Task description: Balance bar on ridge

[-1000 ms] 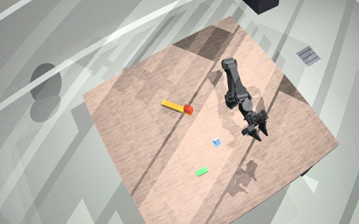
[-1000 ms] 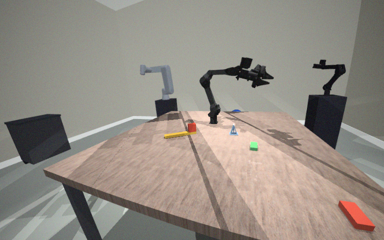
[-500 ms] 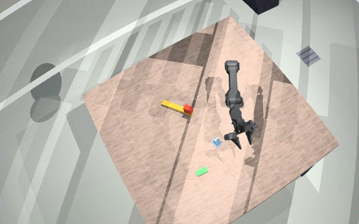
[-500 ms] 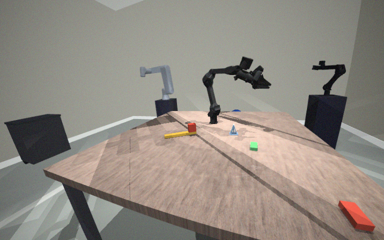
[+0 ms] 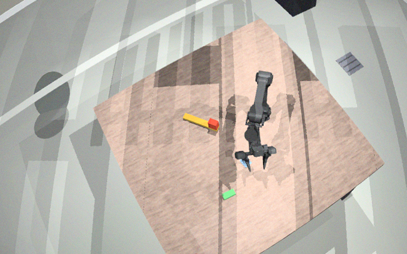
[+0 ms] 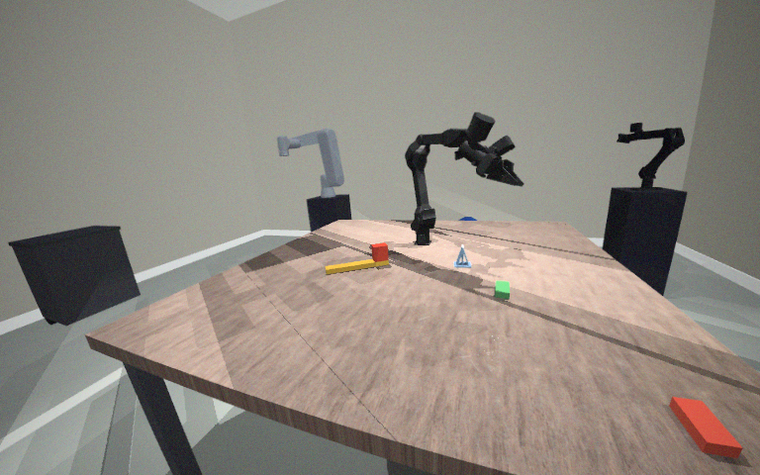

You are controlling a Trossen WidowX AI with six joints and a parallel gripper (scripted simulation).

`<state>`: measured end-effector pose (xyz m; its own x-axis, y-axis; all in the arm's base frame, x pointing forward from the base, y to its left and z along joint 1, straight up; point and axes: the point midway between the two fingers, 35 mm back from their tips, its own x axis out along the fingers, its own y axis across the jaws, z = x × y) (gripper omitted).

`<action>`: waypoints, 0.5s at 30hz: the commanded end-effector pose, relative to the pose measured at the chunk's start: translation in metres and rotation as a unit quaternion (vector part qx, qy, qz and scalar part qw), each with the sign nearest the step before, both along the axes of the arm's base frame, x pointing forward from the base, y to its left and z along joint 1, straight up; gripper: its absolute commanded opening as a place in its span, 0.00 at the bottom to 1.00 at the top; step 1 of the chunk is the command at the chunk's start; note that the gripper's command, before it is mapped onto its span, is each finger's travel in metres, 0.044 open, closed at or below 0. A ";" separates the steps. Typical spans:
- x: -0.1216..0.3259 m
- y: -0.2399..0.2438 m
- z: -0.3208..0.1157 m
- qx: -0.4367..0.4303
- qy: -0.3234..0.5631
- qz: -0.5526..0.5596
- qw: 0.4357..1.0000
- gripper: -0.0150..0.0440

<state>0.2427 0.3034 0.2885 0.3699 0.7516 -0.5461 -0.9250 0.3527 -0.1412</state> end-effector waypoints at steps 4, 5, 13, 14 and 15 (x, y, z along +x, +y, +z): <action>0.038 -0.031 -0.015 -0.019 0.052 -0.092 0.994 0.79; 0.043 -0.036 -0.017 -0.021 0.059 -0.103 0.993 0.79; 0.074 -0.075 -0.030 -0.033 0.111 -0.196 0.974 0.79; 0.078 -0.080 -0.032 -0.034 0.118 -0.207 0.971 0.79; 0.081 -0.085 -0.033 -0.036 0.124 -0.219 0.967 0.79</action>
<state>0.3091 0.2369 0.2615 0.4795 0.5629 -0.6732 -0.7617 0.6479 -0.0007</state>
